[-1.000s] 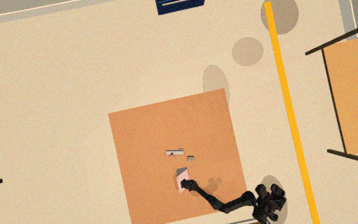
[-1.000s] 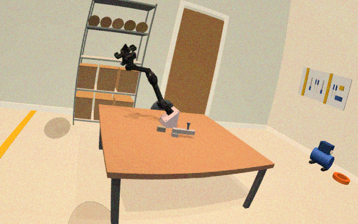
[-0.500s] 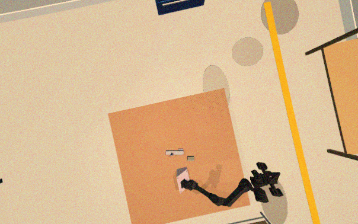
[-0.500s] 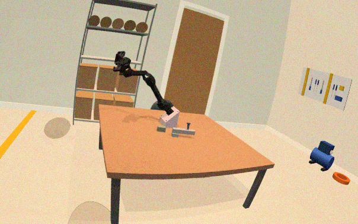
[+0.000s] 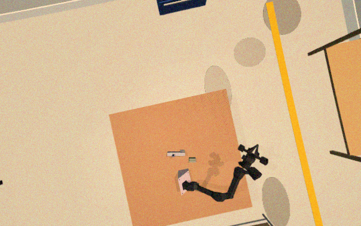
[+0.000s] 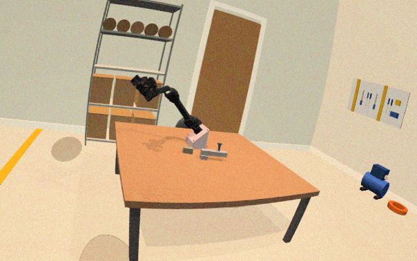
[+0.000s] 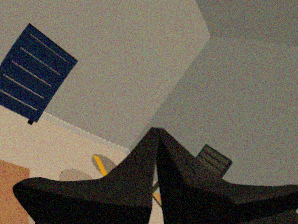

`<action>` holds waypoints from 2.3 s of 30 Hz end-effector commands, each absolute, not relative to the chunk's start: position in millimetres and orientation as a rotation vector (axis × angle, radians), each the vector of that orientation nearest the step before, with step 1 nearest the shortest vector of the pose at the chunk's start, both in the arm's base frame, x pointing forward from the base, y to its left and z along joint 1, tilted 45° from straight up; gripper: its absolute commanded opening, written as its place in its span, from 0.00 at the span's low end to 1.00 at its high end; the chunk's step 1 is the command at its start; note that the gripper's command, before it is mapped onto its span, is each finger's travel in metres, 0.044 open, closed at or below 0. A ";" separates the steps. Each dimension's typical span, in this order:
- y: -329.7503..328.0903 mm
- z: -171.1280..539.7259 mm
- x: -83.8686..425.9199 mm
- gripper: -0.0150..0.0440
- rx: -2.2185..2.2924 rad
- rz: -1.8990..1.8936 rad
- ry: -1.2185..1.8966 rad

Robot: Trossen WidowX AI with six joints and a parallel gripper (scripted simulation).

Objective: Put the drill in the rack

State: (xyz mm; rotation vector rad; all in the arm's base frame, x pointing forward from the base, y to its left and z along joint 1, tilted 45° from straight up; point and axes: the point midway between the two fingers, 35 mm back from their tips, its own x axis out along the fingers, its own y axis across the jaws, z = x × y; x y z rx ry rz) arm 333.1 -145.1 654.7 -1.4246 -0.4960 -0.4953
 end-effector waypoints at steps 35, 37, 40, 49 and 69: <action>12.8 194.4 501.2 0.25 -0.105 -0.083 0.799; 26.9 165.5 488.8 0.25 -0.079 -0.118 0.896; 46.2 124.9 464.9 0.25 -0.062 -0.188 1.037; 81.7 35.4 364.6 0.25 -0.204 -0.518 1.347; 80.7 11.1 304.8 0.25 -0.432 -0.744 1.366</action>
